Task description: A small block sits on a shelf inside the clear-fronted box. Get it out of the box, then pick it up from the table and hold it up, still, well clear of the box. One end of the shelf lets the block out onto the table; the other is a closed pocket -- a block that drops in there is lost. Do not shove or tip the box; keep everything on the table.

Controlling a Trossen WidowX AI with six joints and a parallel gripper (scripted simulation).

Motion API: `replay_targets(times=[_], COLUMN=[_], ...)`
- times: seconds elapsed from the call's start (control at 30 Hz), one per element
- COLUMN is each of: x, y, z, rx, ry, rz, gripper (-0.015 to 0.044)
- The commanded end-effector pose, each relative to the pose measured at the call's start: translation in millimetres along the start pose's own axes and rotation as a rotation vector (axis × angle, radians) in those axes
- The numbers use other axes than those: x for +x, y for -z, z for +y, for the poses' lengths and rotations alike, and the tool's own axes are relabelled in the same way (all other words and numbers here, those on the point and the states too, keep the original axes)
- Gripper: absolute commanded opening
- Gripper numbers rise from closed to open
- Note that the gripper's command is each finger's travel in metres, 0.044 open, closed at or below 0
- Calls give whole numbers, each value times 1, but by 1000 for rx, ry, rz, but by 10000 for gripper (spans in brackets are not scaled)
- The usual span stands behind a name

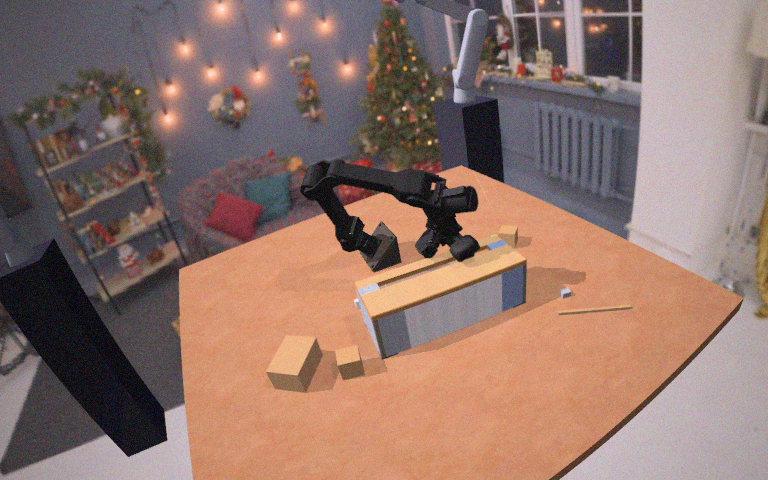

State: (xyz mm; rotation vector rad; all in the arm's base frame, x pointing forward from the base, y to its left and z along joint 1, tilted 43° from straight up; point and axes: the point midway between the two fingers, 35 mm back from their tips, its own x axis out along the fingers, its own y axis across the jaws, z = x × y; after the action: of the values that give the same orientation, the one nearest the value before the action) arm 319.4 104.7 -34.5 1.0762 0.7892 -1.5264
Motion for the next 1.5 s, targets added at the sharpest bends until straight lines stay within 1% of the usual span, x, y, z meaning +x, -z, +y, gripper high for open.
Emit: replay_targets(times=[0.0,0.8,0.9,1.1,1.23,1.3,1.37,1.4,1.47], x=[2,10,-1,-48,-46,-47,-47,-46,-46], y=[5,28,32,45,46,49,52,54,56], z=[1,1,2,0,0,-6,-11,-11,-13], rx=[5,5,4,-1,-8,-75,-274,-382,-599], ry=[1,0,0,2,-9,-2,-9,-15,-22], rz=[4,6,5,3,9,24,15,3,-23], gripper=[400,400,400,400,400,348,295,285,285])
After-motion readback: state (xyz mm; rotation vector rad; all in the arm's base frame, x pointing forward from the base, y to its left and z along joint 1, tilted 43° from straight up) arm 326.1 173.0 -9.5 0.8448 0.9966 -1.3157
